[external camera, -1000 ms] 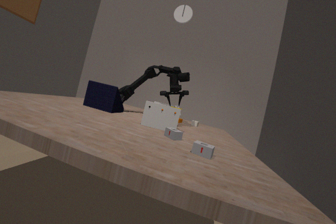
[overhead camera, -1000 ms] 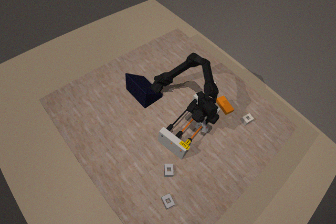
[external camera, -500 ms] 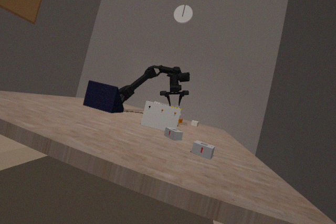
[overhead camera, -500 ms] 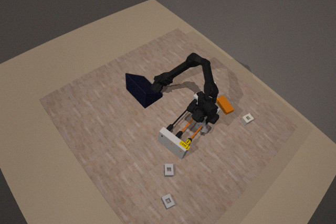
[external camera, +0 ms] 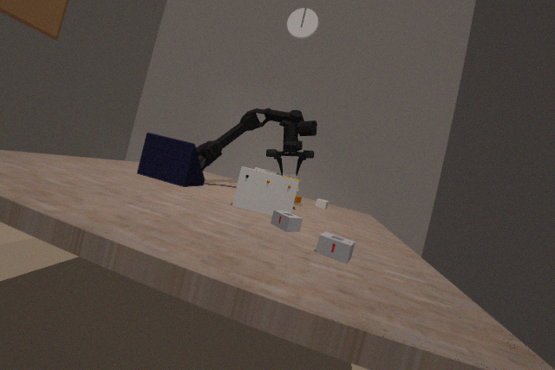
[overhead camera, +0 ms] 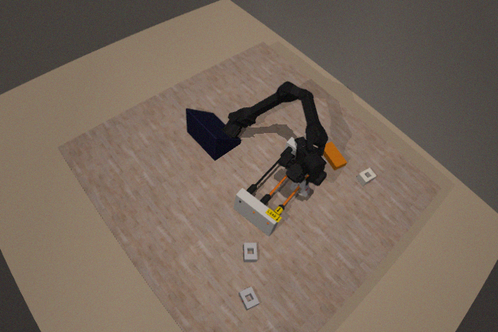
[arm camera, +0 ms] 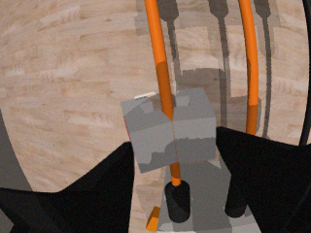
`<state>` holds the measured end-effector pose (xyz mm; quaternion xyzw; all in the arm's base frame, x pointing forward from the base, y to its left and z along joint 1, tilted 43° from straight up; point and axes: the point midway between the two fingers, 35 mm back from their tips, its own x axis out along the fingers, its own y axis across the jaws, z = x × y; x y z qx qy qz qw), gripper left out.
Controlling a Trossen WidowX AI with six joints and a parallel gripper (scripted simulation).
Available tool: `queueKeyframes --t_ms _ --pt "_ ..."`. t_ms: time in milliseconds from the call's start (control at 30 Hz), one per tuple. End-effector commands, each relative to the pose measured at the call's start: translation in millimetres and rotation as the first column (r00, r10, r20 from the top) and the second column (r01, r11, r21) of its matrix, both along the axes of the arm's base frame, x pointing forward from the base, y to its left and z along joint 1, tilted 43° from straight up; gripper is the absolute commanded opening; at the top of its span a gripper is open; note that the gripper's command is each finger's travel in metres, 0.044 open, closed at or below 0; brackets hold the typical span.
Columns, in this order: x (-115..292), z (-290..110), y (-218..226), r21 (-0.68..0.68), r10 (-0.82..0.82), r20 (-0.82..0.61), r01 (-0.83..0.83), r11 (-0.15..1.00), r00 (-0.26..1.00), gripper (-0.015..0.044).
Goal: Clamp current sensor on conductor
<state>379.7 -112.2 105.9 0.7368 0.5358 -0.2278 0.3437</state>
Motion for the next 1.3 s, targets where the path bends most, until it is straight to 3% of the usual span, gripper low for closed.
queueKeyframes --t_ms 0,467,1033,1267 --pt "3.5 -0.4 -0.8 -0.006 0.03 -0.03 -0.031 1.0 0.999 0.0" --pt "11.0 0.5 1.2 0.002 0.124 -0.133 -0.125 0.992 0.983 0.0" --pt "9.8 1.0 1.1 0.003 0.095 -0.107 -0.095 0.995 0.99 0.044" --pt "9.8 1.0 1.1 0.003 0.095 -0.107 -0.095 0.995 0.99 0.044"
